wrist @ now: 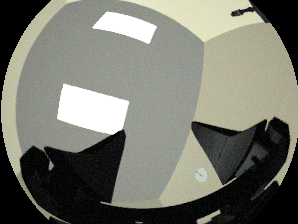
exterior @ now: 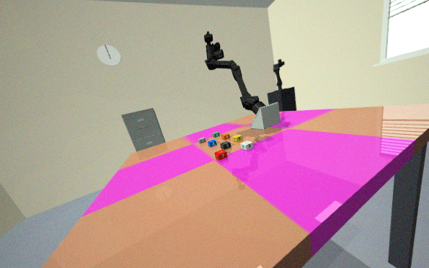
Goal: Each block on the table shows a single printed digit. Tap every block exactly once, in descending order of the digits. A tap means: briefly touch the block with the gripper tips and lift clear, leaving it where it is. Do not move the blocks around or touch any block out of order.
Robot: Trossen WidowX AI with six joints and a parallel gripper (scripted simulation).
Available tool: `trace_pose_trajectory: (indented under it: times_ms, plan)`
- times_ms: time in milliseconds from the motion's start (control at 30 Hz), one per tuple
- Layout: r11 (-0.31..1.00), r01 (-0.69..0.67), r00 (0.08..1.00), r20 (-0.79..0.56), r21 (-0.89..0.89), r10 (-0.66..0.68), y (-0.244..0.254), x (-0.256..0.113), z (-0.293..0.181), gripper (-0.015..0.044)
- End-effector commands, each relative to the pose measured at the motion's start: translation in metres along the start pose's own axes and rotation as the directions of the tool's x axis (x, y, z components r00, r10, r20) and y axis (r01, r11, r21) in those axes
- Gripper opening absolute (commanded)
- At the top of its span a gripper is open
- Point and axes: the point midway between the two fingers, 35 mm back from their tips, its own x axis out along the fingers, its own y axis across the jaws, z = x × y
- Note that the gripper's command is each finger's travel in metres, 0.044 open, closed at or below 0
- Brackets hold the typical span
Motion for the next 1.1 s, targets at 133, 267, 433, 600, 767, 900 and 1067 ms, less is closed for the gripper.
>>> trace_pose_trajectory:
  times_ms: [133,267,433,600,767,900,1067]
  plan:
    - [0.966,0.227,0.945,-0.269,0.128,-0.186,-0.033,-0.036,-0.087,0.04]
    - [0.923,0.348,0.871,-0.421,0.162,-0.254,-0.042,-0.064,-0.134,0.04]
    - [0.842,0.514,0.705,-0.639,0.163,-0.307,-0.04,-0.119,-0.202,0.04]
    - [0.759,0.642,0.493,-0.817,0.11,-0.298,-0.022,-0.182,-0.258,0.04]
    - [0.694,0.72,0.257,-0.936,0.019,-0.241,0.009,-0.25,-0.299,0.04]
    - [0.662,0.746,0.056,-0.984,-0.072,-0.169,0.042,-0.306,-0.319,0.04]
    - [0.655,0.731,-0.202,-0.978,-0.191,-0.059,0.09,-0.378,-0.329,0.04]
